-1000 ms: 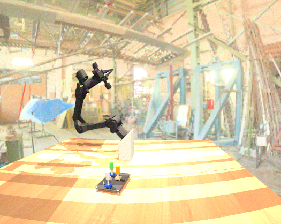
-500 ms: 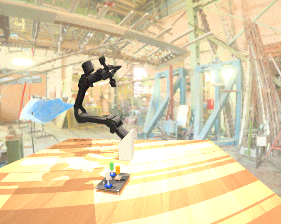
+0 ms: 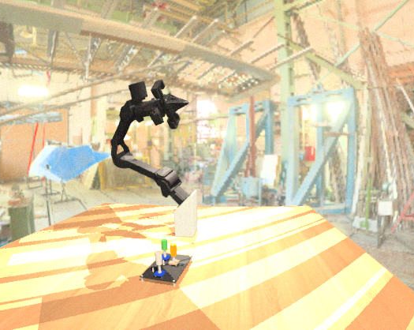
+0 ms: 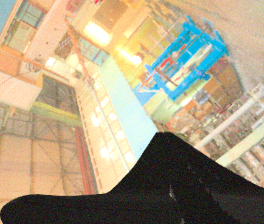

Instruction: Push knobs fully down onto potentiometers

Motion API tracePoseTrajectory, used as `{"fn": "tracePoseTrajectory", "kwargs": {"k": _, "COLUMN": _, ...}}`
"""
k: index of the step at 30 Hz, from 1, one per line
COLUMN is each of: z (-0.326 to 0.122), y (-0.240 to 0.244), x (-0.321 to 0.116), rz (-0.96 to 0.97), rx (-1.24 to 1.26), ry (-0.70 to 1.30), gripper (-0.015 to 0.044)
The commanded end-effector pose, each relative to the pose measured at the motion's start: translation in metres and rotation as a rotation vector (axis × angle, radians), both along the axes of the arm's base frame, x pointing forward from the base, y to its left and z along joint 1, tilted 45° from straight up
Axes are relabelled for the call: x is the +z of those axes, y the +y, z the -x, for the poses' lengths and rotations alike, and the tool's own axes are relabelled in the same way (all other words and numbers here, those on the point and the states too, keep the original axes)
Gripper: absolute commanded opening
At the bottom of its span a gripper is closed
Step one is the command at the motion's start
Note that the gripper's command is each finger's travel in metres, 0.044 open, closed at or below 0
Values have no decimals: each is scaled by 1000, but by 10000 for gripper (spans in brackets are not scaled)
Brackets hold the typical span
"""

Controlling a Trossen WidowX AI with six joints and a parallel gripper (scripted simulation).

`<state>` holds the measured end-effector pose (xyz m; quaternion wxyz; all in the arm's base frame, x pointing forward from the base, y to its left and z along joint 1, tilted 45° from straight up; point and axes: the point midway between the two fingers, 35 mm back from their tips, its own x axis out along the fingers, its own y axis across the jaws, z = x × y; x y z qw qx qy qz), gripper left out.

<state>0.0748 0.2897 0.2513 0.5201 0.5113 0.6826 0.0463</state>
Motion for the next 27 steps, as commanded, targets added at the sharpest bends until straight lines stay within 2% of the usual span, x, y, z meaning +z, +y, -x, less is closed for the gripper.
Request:
{"fn": "tracePoseTrajectory", "kwargs": {"k": 1, "z": -22, "y": 3, "x": -17, "rz": 74, "rx": -91, "ry": 14, "gripper": 0}}
{"fn": "tracePoseTrajectory", "kwargs": {"k": 14, "z": -89, "y": -6, "x": -73, "rz": 310, "rx": -393, "ry": 57, "gripper": 0}}
{"fn": "tracePoseTrajectory", "kwargs": {"k": 27, "z": -149, "y": -39, "x": -129, "rz": 555, "rx": -758, "ry": 103, "gripper": 0}}
